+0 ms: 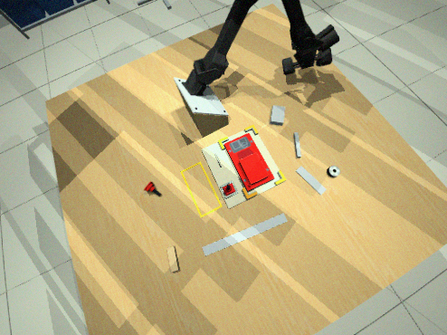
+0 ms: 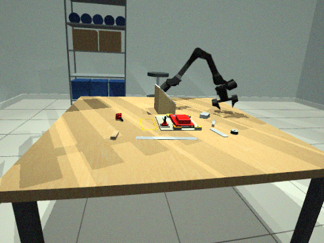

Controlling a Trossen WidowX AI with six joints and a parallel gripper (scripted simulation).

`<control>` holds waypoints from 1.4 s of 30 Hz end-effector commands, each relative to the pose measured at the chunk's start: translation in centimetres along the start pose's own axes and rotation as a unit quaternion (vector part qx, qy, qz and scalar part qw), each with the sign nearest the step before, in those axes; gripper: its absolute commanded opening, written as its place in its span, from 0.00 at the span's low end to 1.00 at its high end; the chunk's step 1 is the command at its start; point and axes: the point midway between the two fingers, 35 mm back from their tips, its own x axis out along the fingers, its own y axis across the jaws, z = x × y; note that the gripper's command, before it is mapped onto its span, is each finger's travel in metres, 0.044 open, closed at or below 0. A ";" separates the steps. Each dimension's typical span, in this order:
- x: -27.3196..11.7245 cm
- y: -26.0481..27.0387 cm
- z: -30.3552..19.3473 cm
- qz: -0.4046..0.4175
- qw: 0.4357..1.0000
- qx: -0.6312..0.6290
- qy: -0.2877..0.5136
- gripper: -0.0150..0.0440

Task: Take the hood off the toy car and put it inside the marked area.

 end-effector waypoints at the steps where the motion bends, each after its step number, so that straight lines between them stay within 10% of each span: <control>1: -1.4 -0.5 -3.9 -0.003 0.996 0.079 0.046 1.00; 23: -17.2 5.6 -27.5 -0.074 0.741 0.605 0.284 1.00; 42: -35.6 19.7 -33.1 -0.200 0.193 0.934 0.223 1.00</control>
